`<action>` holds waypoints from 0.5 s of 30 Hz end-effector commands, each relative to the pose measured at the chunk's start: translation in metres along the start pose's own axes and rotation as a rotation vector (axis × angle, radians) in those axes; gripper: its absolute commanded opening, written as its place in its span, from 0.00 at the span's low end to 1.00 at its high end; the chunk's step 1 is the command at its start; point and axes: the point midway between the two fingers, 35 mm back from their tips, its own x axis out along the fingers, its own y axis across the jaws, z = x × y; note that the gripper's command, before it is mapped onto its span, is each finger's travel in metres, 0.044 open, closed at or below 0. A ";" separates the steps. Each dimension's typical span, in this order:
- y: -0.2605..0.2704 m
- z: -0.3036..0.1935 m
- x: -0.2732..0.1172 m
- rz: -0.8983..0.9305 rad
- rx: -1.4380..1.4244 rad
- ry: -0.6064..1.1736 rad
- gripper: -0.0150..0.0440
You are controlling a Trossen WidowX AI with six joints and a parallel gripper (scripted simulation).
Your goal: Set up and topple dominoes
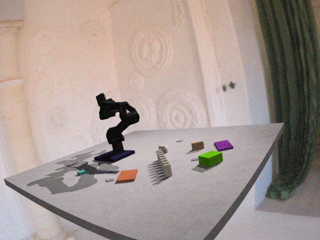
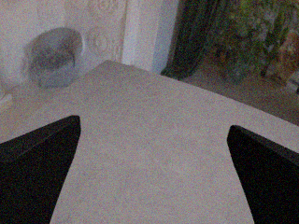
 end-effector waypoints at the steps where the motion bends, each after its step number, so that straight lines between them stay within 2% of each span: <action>1: -0.001 0.000 0.001 -0.006 0.003 0.003 0.98; 2: -0.004 0.000 0.002 -0.024 0.010 0.014 1.00; 15: -0.102 -0.007 0.035 -0.503 0.318 0.275 1.00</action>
